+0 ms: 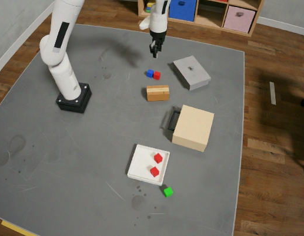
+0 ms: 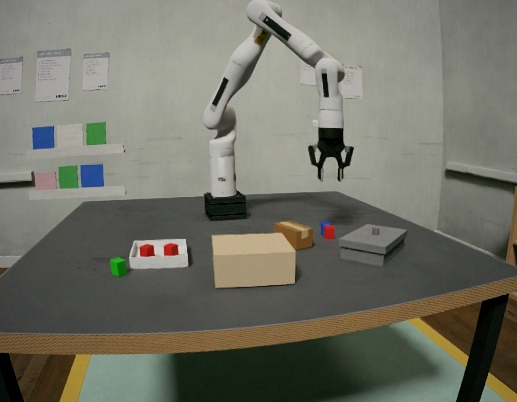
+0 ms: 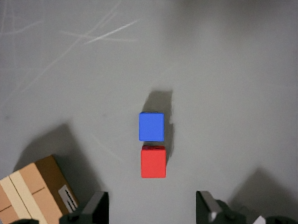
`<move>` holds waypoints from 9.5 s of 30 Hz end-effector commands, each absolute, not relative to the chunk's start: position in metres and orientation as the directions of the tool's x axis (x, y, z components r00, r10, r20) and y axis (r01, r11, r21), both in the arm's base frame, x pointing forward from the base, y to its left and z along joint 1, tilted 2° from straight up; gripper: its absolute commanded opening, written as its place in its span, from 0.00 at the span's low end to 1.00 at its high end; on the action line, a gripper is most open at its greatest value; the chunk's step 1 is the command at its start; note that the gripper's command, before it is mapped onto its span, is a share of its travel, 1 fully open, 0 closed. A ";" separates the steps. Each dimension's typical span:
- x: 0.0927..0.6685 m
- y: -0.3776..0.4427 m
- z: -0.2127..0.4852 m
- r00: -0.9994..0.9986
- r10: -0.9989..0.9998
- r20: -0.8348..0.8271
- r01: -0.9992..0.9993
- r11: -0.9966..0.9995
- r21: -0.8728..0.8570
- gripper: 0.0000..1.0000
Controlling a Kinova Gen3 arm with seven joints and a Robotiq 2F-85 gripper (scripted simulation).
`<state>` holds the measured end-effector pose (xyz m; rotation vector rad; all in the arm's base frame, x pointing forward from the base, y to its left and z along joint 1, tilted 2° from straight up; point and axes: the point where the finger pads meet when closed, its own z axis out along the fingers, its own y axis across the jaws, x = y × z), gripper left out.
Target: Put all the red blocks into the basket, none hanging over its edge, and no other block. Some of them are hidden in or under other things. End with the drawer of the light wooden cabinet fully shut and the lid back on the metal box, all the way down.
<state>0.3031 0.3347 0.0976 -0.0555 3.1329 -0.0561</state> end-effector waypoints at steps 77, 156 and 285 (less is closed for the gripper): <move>0.305 0.332 -0.024 -0.999 -0.035 -0.008 -0.035 0.999 -0.035 0.59; 0.306 0.331 -0.071 -0.999 -0.035 -0.008 -0.035 0.999 -0.035 0.59; 0.304 0.336 0.091 -0.999 -0.035 -0.008 -0.035 0.999 -0.035 0.10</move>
